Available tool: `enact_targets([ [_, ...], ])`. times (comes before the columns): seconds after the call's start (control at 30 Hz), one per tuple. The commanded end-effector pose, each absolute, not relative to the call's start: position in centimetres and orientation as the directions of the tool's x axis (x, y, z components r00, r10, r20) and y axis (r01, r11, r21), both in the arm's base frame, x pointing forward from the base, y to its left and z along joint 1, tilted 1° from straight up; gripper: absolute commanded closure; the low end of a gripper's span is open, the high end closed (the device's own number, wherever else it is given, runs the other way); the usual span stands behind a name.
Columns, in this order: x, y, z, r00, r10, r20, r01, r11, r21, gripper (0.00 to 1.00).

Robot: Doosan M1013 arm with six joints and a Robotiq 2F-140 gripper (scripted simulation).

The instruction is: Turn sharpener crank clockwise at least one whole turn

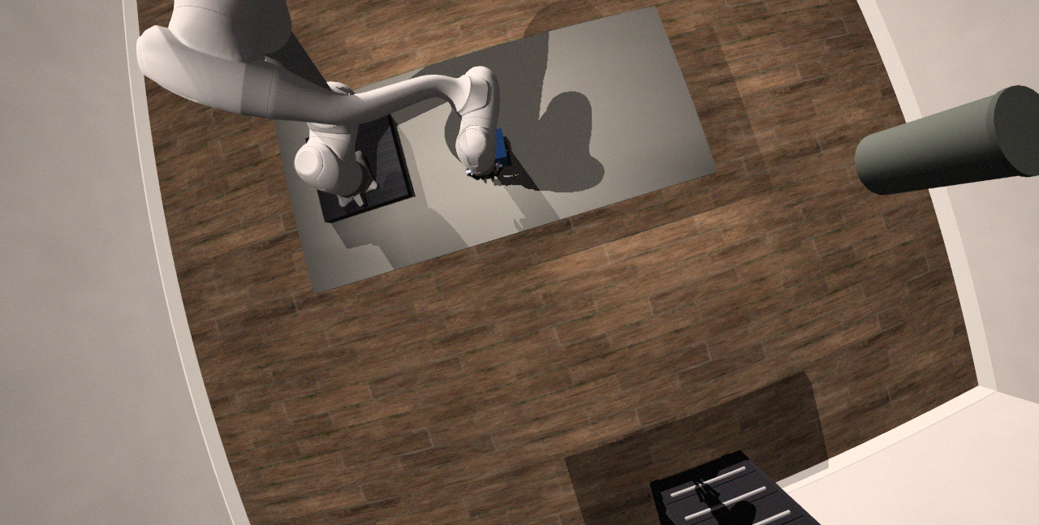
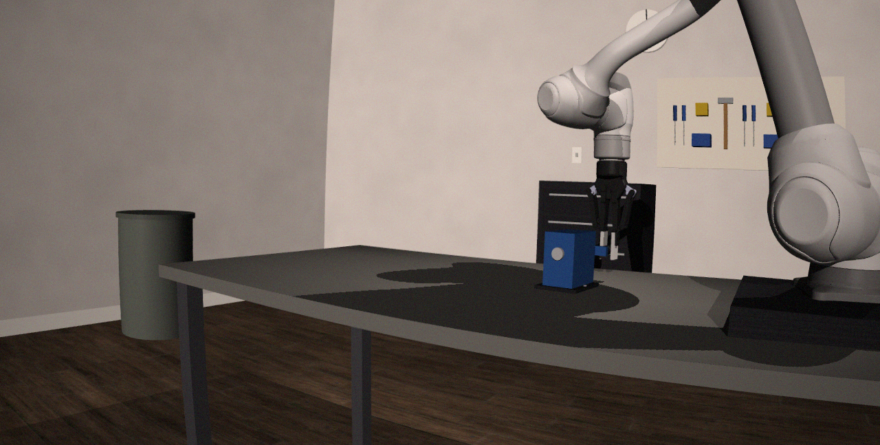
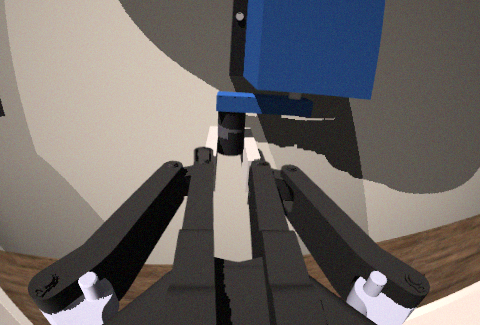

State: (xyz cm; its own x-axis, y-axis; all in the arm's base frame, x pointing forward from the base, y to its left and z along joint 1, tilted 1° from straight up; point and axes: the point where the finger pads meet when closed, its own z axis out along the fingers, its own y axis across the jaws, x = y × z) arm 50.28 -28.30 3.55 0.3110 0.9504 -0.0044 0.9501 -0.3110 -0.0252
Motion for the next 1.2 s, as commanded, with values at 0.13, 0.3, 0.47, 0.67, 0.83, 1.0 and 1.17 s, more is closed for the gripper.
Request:
enact_targets([
  [0.13, 50.3, -28.4, 4.0, 0.303, 0.953, -0.005, 0.953, -0.303, -0.022, 1.0],
  [0.3, 50.3, -28.4, 4.0, 0.303, 0.953, -0.005, 0.953, -0.303, -0.022, 1.0],
  [0.47, 50.4, -28.4, 4.2, 0.303, 0.953, -0.005, 0.953, -0.303, -0.022, 1.0],
  [0.67, 50.6, -28.5, 4.9, 0.303, 0.953, -0.005, 0.953, -0.303, -0.022, 1.0],
  [0.83, 50.8, -28.6, 5.5, 0.303, 0.953, -0.005, 0.953, -0.303, -0.022, 1.0],
  [1.0, 51.5, -28.8, 6.4, 0.303, 0.953, -0.005, 0.953, -0.303, -0.022, 1.0],
  [1.17, 52.3, -29.0, 7.2, 0.303, 0.953, -0.005, 0.953, -0.303, -0.022, 1.0],
])
